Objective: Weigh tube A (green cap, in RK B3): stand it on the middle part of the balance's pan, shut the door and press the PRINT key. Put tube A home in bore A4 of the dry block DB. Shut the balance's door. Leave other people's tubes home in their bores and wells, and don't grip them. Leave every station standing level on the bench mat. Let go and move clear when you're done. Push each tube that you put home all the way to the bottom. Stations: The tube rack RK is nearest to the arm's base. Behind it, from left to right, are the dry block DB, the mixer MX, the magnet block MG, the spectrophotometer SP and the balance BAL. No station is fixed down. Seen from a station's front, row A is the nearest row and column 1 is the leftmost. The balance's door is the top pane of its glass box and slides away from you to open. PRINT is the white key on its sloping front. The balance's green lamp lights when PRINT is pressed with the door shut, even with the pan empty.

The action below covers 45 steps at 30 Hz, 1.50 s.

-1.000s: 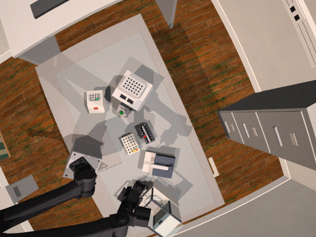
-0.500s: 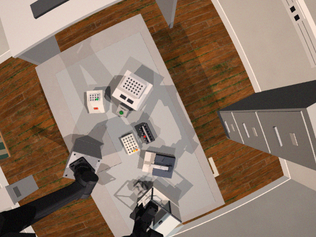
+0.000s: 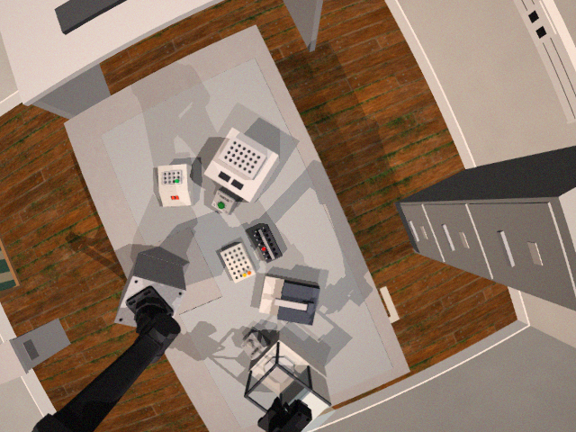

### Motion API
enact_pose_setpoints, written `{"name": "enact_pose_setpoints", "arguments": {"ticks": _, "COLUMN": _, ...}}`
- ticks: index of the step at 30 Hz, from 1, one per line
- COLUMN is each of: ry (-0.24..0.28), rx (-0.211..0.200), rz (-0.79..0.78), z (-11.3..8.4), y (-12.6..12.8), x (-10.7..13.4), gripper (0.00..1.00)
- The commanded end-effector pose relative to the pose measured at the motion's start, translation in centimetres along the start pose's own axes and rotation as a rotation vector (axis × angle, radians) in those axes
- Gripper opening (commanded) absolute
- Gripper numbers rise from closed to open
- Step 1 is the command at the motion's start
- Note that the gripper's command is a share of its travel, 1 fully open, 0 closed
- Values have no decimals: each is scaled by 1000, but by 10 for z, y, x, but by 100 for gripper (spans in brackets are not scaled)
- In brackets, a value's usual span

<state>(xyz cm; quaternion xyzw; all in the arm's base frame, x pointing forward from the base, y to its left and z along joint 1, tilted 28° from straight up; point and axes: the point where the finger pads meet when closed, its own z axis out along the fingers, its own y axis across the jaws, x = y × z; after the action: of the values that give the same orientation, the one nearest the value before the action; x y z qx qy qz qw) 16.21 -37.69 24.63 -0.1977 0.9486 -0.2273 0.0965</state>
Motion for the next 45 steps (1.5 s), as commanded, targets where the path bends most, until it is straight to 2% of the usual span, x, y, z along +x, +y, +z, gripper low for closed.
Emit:
{"name": "enact_pose_setpoints", "arguments": {"ticks": 1, "ry": 6, "rx": 27, "rz": 13, "z": -10, "y": -45, "x": 16, "gripper": 30}}
{"name": "enact_pose_setpoints", "arguments": {"ticks": 7, "ry": 6, "rx": 28, "rz": 71, "z": -10, "y": -90, "x": 37, "gripper": 30}}
{"name": "enact_pose_setpoints", "arguments": {"ticks": 9, "ry": 6, "rx": 28, "rz": 71, "z": -10, "y": -90, "x": 37, "gripper": 30}}
{"name": "enact_pose_setpoints", "arguments": {"ticks": 11, "ry": 7, "rx": 28, "rz": 57, "z": -10, "y": -105, "x": 44, "gripper": 30}}
{"name": "enact_pose_setpoints", "arguments": {"ticks": 14, "ry": 4, "rx": 27, "rz": 52, "z": -9, "y": -104, "x": 40, "gripper": 30}}
{"name": "enact_pose_setpoints", "arguments": {"ticks": 15, "ry": 0, "rx": 7, "rz": 51, "z": -2, "y": -93, "x": 38, "gripper": 30}}
{"name": "enact_pose_setpoints", "arguments": {"ticks": 16, "ry": 0, "rx": 9, "rz": 50, "z": -5, "y": -84, "x": 36, "gripper": 30}}
{"name": "enact_pose_setpoints", "arguments": {"ticks": 18, "ry": 2, "rx": 34, "rz": 44, "z": -13, "y": -89, "x": 34, "gripper": 30}}
{"name": "enact_pose_setpoints", "arguments": {"ticks": 23, "ry": -1, "rx": 29, "rz": 42, "z": -10, "y": -84, "x": 31, "gripper": 30}}
{"name": "enact_pose_setpoints", "arguments": {"ticks": 27, "ry": 0, "rx": 51, "rz": 38, "z": -17, "y": -93, "x": 29, "gripper": 30}}
{"name": "enact_pose_setpoints", "arguments": {"ticks": 30, "ry": -3, "rx": 29, "rz": 42, "z": -10, "y": -83, "x": 28, "gripper": 30}}
{"name": "enact_pose_setpoints", "arguments": {"ticks": 33, "ry": -2, "rx": 42, "rz": 42, "z": -15, "y": -87, "x": 27, "gripper": 30}}
{"name": "enact_pose_setpoints", "arguments": {"ticks": 35, "ry": -2, "rx": 30, "rz": 46, "z": -11, "y": -82, "x": 27, "gripper": 30}}
{"name": "enact_pose_setpoints", "arguments": {"ticks": 38, "ry": -1, "rx": 42, "rz": 47, "z": -15, "y": -86, "x": 27, "gripper": 30}}
{"name": "enact_pose_setpoints", "arguments": {"ticks": 43, "ry": -1, "rx": 32, "rz": 51, "z": -11, "y": -82, "x": 26, "gripper": 30}}
{"name": "enact_pose_setpoints", "arguments": {"ticks": 44, "ry": 0, "rx": 61, "rz": 46, "z": -22, "y": -94, "x": 26, "gripper": 30}}
{"name": "enact_pose_setpoints", "arguments": {"ticks": 45, "ry": 0, "rx": 62, "rz": 46, "z": -22, "y": -94, "x": 26, "gripper": 30}}
